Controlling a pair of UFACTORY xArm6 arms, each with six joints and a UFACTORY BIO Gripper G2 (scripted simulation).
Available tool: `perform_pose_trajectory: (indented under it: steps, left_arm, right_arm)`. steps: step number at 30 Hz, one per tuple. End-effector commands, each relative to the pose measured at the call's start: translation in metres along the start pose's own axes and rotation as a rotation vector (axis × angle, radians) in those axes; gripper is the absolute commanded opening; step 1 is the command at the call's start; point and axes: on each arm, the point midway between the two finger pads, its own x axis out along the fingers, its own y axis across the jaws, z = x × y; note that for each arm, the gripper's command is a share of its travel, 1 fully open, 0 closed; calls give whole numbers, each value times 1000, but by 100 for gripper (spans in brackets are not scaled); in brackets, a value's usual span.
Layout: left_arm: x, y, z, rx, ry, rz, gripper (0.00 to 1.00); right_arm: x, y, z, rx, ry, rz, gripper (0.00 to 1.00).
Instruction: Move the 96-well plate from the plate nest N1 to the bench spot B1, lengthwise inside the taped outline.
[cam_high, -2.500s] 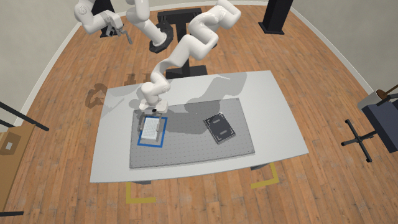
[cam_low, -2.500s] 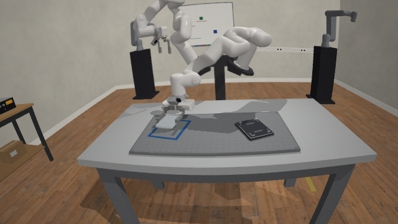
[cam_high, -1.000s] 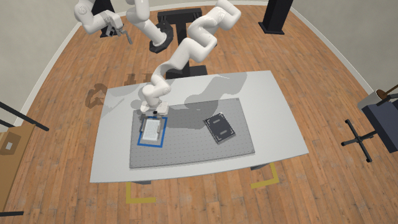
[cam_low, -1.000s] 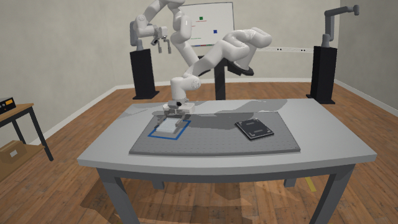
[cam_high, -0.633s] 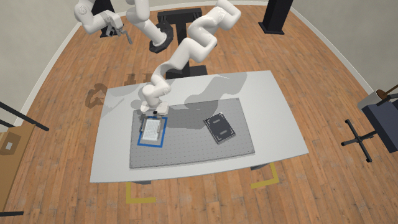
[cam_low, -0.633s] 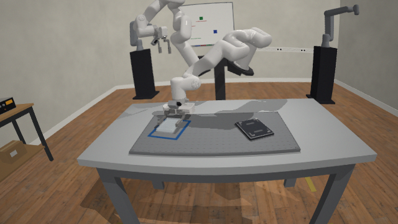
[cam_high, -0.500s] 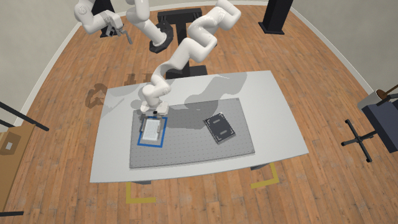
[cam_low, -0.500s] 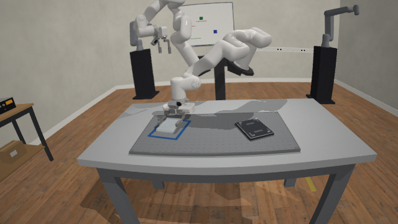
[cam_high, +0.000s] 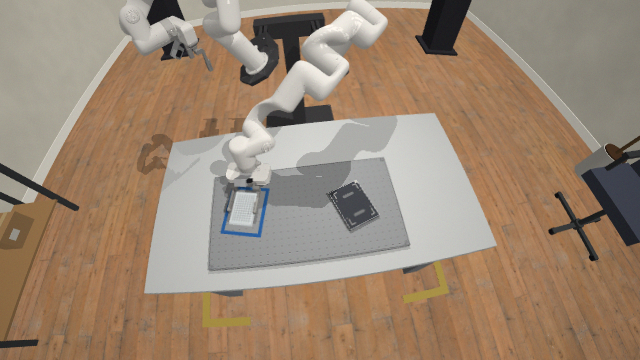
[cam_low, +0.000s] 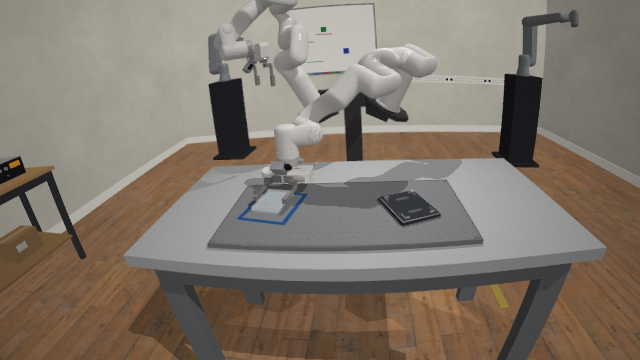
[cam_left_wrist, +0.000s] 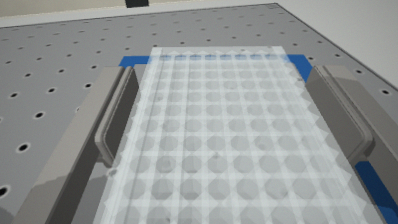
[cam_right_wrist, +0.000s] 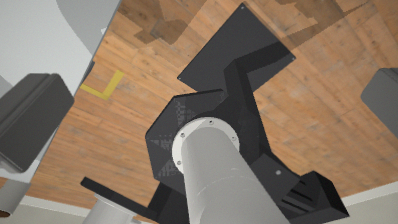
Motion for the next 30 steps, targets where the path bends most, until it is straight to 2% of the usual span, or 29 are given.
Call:
perform_pose_trajectory:
  steps: [1,30]
  left_arm:
    - [2,0,3,-2,-5,1,0]
    - [2,0,-1,-2,-5,1,0]
  right_arm:
    - [-1,0,1,0,-2,1,100]
    - [-1,0,1,0,-2,1,100]
